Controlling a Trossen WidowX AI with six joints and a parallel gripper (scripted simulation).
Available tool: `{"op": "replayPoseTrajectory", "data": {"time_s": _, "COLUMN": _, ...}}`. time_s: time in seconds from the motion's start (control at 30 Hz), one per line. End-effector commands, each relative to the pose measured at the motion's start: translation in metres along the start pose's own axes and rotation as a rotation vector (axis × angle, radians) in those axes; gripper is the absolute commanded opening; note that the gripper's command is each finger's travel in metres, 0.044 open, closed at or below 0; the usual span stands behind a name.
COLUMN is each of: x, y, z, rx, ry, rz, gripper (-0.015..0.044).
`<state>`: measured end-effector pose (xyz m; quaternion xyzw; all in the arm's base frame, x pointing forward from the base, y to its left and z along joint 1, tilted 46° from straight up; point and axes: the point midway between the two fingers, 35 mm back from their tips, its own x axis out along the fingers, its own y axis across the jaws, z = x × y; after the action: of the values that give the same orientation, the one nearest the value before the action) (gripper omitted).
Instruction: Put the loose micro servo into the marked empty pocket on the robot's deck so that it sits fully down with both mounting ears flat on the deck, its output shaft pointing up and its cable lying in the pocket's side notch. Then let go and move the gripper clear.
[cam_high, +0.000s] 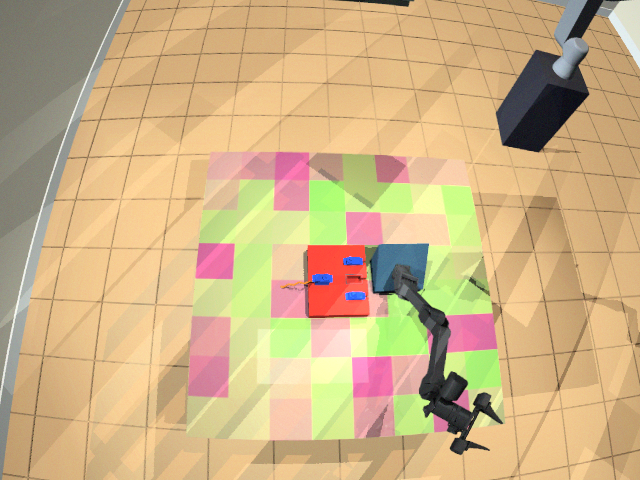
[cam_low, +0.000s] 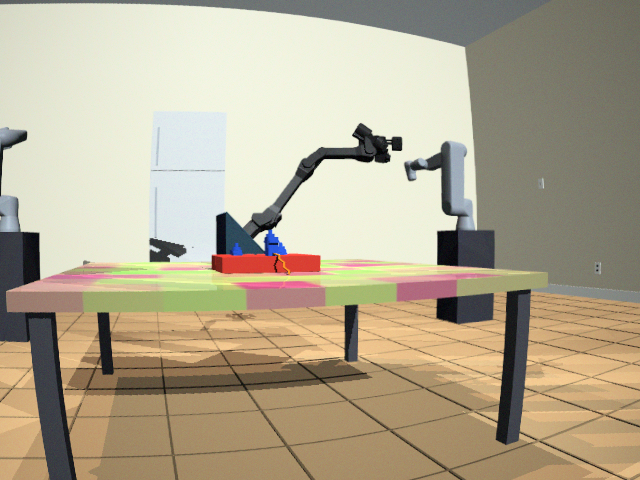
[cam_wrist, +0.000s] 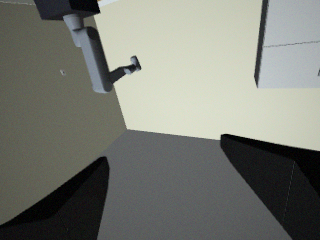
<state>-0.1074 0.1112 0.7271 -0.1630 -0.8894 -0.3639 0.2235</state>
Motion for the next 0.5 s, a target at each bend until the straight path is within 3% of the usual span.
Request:
{"op": "replayPoseTrajectory", "data": {"time_s": 0.0, "x": 0.000, "y": 0.001, "z": 0.001, "rx": 0.001, "ry": 0.000, "rz": 0.003, "gripper": 0.0426}}
{"op": "replayPoseTrajectory", "data": {"time_s": 0.47, "x": -0.011, "y": 0.027, "z": 0.016, "rx": 0.076, "ry": -0.034, "rz": 0.102, "gripper": 0.0440}}
